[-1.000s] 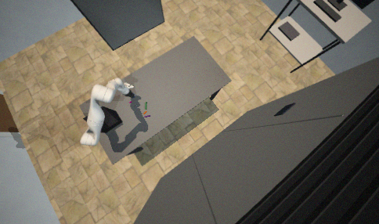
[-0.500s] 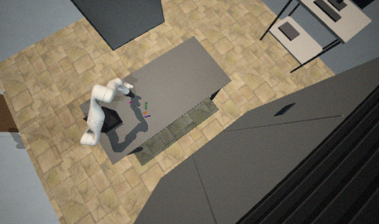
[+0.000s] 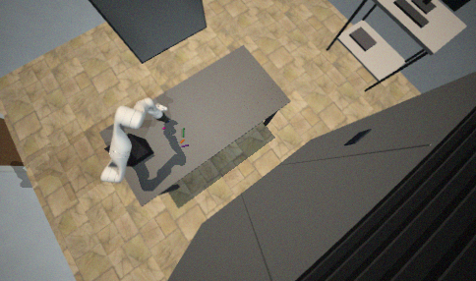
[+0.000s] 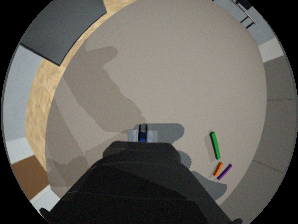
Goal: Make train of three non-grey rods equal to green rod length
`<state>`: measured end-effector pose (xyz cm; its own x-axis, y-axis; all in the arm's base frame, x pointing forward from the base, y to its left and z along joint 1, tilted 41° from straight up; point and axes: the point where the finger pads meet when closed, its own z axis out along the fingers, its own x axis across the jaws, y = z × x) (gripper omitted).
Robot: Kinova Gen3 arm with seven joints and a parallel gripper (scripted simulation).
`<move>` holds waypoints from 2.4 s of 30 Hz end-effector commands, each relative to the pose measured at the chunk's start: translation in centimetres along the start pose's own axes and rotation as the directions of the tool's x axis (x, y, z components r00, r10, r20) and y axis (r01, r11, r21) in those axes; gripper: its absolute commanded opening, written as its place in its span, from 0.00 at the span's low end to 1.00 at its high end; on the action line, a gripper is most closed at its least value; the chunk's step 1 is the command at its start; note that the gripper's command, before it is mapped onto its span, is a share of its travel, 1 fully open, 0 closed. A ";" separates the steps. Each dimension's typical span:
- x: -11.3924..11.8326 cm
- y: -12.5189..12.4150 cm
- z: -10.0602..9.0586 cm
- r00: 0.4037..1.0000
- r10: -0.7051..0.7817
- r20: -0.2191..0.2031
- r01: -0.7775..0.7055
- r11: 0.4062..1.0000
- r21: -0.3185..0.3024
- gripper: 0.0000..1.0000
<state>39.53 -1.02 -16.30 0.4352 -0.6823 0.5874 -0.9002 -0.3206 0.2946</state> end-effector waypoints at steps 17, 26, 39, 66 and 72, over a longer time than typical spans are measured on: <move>0.1 -0.2 0.8 1.000 0.015 0.002 -0.015 1.000 0.003 0.24; 0.1 -0.2 1.2 1.000 0.015 0.002 -0.015 1.000 0.003 0.24; 0.1 -0.2 1.2 1.000 0.015 0.002 -0.015 1.000 0.003 0.24; 0.1 -0.2 1.2 1.000 0.015 0.002 -0.015 1.000 0.003 0.36; 0.1 -0.2 1.2 1.000 0.015 0.002 -0.015 1.000 0.003 0.48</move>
<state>39.46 -1.94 -17.10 0.4282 -0.6849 0.5895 -0.9035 -0.3123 0.2935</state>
